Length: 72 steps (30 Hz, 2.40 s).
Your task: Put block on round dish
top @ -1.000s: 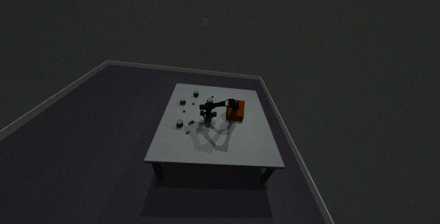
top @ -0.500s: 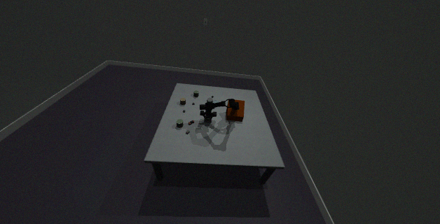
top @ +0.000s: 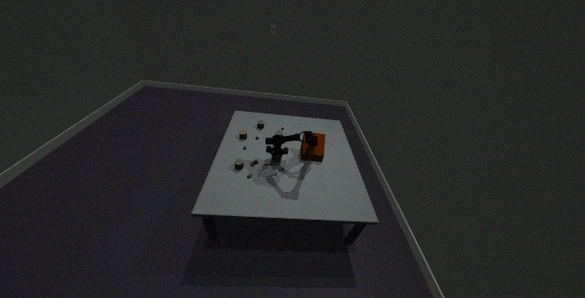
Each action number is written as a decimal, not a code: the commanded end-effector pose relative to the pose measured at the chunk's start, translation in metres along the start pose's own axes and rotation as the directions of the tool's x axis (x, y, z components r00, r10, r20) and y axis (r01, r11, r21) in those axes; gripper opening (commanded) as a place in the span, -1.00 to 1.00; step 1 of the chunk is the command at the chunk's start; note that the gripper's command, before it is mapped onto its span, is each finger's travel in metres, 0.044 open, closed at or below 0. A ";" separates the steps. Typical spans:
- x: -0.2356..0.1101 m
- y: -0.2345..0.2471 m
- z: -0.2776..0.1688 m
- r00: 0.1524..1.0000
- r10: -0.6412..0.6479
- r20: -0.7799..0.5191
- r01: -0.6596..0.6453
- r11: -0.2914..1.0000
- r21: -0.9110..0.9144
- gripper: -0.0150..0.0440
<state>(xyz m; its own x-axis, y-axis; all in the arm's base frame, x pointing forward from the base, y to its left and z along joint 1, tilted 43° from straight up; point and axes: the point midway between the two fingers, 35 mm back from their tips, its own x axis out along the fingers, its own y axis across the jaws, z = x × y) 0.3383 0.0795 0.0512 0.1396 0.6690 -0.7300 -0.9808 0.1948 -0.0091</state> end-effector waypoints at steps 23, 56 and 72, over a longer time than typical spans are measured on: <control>-0.036 -0.007 -0.002 1.000 -0.011 -0.010 0.011 1.000 -0.004 -0.49; -0.078 -0.006 -0.002 1.000 -0.010 -0.011 0.010 1.000 -0.004 -0.49; -0.098 -0.003 -0.002 1.000 -0.009 -0.009 0.009 1.000 -0.004 -0.49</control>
<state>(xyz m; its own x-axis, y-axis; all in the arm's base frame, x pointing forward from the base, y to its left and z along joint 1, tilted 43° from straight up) 0.3262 0.0166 0.1149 0.1347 0.6610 -0.7382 -0.9805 0.1965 -0.0029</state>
